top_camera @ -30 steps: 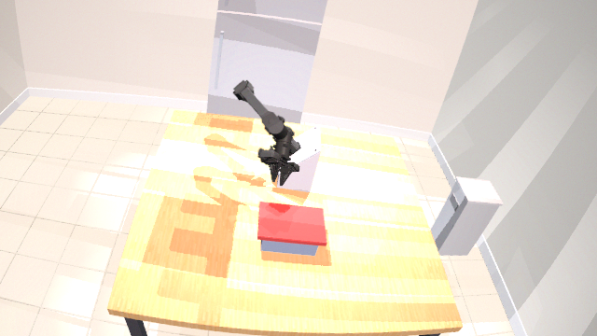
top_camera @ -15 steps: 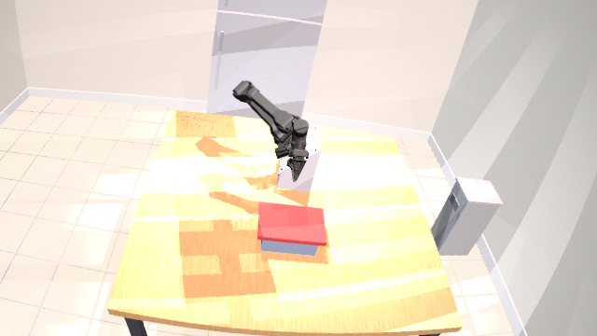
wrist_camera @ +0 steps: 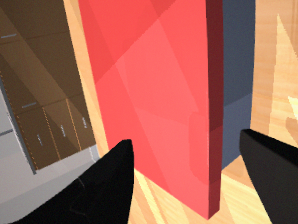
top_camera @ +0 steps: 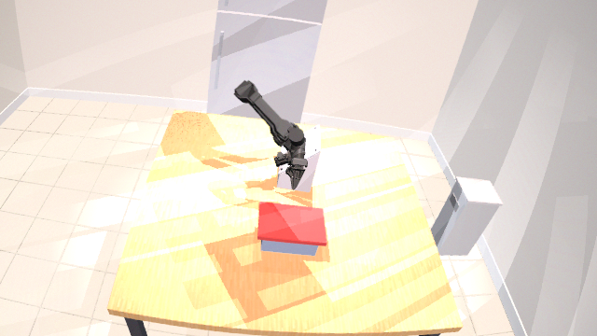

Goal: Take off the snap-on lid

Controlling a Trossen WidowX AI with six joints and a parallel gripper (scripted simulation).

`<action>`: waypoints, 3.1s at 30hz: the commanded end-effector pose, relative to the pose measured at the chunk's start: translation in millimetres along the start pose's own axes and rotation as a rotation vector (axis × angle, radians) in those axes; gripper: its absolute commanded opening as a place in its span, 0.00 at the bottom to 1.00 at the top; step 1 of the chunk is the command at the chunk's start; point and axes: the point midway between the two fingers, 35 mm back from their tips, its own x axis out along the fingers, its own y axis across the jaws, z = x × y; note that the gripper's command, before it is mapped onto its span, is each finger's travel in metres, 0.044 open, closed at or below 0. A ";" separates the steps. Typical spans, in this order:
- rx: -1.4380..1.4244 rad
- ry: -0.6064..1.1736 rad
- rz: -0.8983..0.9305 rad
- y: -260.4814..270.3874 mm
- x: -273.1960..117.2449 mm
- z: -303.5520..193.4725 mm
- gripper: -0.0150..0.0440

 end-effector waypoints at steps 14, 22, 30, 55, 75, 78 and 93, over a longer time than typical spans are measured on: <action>-0.019 0.003 -0.013 -18.8 21.5 0.3 0.65; -0.019 0.004 -0.015 -17.7 33.7 -0.1 0.65; -0.018 0.005 -0.015 -17.5 46.2 -0.1 0.65; -0.020 -0.003 -0.008 -21.5 80.5 2.0 0.63; -0.020 -0.003 -0.008 -21.5 80.5 2.0 0.27; -0.016 -0.007 -0.010 -22.0 79.9 2.9 0.25; -0.016 -0.007 -0.010 -19.7 77.9 2.8 0.25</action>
